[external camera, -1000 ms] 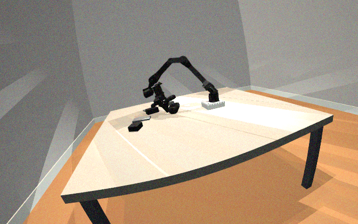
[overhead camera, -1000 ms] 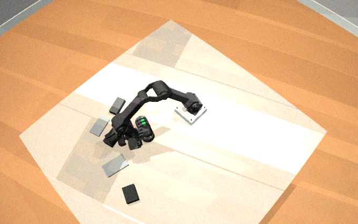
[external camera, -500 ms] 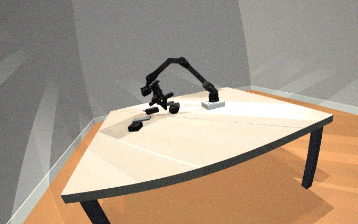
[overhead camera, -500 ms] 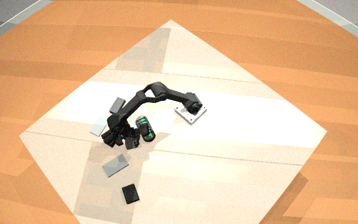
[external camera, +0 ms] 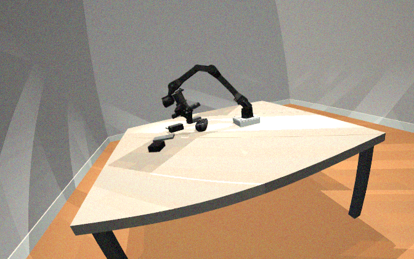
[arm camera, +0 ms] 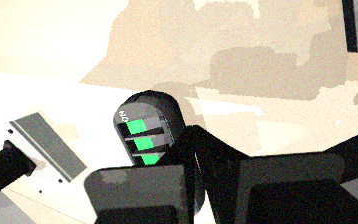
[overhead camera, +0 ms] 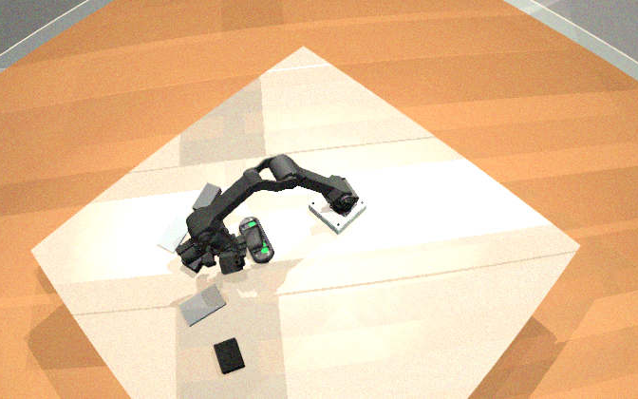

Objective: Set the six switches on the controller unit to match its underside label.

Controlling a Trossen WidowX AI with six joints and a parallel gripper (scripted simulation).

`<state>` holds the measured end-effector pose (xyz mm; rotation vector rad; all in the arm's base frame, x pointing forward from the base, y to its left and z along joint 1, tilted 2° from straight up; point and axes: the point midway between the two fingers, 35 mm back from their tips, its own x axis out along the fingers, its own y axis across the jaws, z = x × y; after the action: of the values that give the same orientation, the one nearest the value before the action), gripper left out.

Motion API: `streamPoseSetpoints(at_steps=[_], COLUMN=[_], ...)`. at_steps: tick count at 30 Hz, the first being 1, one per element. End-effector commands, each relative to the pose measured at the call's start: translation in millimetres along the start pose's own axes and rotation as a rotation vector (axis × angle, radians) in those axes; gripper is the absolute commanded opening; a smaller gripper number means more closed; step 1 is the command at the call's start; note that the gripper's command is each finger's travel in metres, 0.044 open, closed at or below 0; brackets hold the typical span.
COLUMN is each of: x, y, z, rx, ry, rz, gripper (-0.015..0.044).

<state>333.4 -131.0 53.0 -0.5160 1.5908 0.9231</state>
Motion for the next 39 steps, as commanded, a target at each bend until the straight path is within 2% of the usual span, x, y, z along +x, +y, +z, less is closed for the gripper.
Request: streamPoseSetpoints(at_steps=[1, 5, 19, 21, 30, 35, 36, 39], x=[0, -2, -1, -4, -22, -22, -22, -21], y=[6, 6, 5, 6, 46, 51, 51, 50], z=[3, 7, 7, -2, -107, -114, -114, -114], rx=[-0.014, -0.215, -0.199, -0.202, -0.244, -0.247, -0.247, -0.247], ry=[0.0, 0.061, 0.055, 0.037, -0.116, -0.12, -0.12, -0.12], rz=[-0.011, -0.012, -0.013, -0.027, -0.271, -0.292, -0.292, -0.292], gripper=[0.0, 0.0, 0.0, 0.0053, 0.0289, 0.042, 0.044, 0.044])
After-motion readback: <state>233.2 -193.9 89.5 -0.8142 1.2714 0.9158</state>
